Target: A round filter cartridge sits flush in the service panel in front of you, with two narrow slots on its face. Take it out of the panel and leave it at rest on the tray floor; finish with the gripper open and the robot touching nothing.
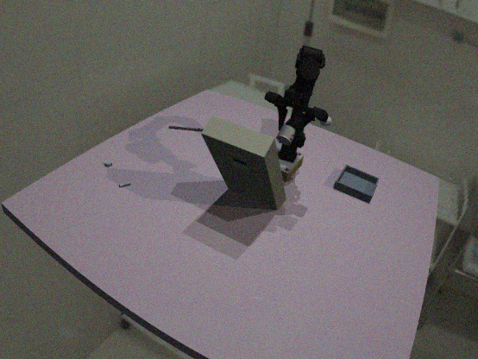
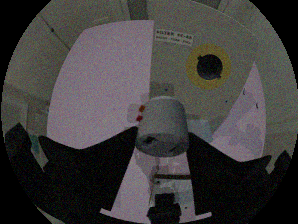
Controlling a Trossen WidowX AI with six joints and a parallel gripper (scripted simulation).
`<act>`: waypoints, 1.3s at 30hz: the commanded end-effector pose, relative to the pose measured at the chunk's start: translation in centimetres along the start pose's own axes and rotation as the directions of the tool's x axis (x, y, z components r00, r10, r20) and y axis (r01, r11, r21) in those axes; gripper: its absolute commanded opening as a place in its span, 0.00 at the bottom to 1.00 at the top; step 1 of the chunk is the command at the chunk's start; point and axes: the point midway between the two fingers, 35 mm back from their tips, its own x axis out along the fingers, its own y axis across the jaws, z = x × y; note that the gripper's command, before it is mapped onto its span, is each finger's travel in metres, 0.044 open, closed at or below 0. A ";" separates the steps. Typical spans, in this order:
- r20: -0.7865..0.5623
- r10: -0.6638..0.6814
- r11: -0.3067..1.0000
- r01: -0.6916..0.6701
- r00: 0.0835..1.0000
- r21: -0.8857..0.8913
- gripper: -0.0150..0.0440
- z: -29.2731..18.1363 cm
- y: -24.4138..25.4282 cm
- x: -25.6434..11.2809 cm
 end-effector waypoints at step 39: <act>-0.131 0.361 0.696 -0.360 0.923 -0.621 0.25 -6.1 13.6 -3.5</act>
